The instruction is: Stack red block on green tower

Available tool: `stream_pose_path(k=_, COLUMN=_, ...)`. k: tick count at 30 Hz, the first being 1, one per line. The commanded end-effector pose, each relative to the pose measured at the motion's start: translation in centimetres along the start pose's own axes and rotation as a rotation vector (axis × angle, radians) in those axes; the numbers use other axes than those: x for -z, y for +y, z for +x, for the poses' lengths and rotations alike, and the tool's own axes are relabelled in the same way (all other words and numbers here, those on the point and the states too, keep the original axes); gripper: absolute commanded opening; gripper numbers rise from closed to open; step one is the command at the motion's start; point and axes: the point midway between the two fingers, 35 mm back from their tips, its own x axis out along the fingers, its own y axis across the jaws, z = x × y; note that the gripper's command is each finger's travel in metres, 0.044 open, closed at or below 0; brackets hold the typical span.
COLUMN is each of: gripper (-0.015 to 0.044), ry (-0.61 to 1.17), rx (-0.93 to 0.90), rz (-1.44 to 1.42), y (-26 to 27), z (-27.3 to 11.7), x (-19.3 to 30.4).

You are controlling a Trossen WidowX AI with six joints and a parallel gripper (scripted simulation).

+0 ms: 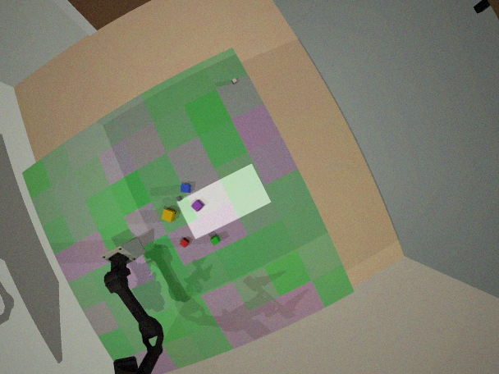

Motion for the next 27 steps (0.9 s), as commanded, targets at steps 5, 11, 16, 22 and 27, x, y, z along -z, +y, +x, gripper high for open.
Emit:
stream_pose_path(k=5, gripper=0.0440, ry=-0.083, rx=0.096, rz=-0.326, y=-3.8, z=3.2, x=2.0)
stream_pose_path(k=11, gripper=0.0440, ry=-0.084, rx=0.194, rz=-0.581, y=-7.4, z=5.4, x=2.9)
stream_pose_path(k=16, gripper=0.0440, ry=-0.145, rx=0.364, rz=-0.855, y=-12.0, z=8.5, x=2.0)
stream_pose_path(k=22, gripper=0.0440, ry=-0.182, rx=0.605, rz=-1.143, y=-17.8, z=11.3, x=-0.8)
stream_pose_path(k=27, gripper=0.0440, ry=-0.173, rx=0.836, rz=-1.347, y=-22.5, z=12.6, x=-4.2)
